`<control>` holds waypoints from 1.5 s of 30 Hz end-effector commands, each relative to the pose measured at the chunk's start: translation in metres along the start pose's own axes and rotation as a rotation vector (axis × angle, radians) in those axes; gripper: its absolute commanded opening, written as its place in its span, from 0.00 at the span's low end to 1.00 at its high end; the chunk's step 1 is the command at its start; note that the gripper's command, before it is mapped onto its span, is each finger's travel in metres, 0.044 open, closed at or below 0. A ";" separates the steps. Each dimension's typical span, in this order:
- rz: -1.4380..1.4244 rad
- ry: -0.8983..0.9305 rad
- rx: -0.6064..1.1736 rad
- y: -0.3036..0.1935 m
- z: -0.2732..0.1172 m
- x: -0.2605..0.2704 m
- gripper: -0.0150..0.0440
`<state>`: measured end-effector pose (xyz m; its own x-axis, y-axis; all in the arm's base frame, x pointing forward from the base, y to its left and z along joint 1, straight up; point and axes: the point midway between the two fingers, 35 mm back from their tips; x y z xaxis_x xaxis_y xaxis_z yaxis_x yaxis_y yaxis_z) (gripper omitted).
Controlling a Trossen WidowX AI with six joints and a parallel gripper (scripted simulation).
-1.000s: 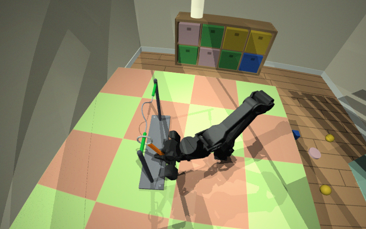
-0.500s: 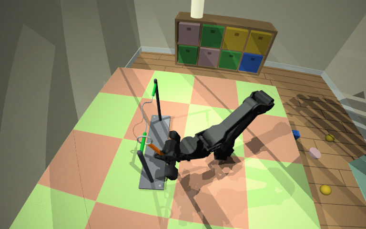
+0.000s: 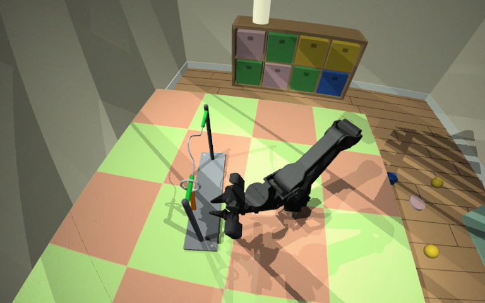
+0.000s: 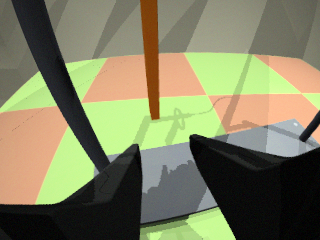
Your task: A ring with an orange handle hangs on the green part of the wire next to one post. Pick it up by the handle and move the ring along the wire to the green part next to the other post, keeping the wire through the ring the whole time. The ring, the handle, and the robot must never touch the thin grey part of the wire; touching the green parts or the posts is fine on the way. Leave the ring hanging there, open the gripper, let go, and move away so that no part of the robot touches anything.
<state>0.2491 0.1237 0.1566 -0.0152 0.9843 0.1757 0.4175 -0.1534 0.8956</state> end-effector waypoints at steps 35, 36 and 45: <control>0.010 -0.003 -0.011 0.003 -0.032 -0.002 0.53; 0.010 -0.003 -0.011 0.003 -0.032 -0.002 0.53; 0.006 -0.001 -0.003 0.001 -0.037 -0.001 0.61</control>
<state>0.2199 0.1189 0.1701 -0.0129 0.9839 0.1784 0.4140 -0.1572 0.8966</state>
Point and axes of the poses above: the point midway between the two fingers, 35 mm back from their tips, its own z axis out along the fingers, its own x axis across the jaws, y = z × x, and after that the axes turned 12 degrees about z, right-handed
